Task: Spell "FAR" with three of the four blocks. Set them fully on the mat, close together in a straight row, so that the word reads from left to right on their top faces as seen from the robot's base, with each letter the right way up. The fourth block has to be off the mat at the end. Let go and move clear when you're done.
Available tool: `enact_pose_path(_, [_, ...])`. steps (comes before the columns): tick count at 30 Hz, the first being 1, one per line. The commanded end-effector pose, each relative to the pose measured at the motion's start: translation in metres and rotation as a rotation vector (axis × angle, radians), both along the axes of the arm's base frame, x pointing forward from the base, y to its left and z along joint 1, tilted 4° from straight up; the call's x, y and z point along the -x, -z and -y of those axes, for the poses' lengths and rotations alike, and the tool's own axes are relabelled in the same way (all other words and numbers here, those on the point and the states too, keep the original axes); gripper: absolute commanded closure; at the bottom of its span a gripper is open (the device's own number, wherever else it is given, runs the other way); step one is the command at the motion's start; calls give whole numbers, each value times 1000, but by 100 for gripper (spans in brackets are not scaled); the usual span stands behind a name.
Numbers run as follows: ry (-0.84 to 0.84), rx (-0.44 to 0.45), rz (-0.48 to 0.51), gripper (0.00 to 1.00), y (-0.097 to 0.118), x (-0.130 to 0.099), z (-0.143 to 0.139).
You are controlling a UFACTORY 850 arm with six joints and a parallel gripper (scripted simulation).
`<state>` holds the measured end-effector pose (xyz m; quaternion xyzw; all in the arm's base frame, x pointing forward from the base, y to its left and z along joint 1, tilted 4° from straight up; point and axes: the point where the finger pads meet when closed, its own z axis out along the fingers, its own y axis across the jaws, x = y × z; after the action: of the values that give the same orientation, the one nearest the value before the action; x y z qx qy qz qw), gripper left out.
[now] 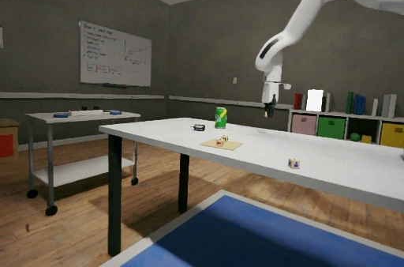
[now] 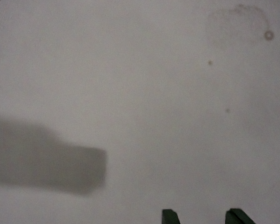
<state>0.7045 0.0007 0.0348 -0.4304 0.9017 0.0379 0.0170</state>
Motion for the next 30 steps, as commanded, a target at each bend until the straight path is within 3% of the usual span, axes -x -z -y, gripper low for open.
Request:
enact_pose_path(1, [138,14,-14,77,-3,-8,-21])
enact_pose_path(30, [751,16,-61,77,-11,-27,-128])
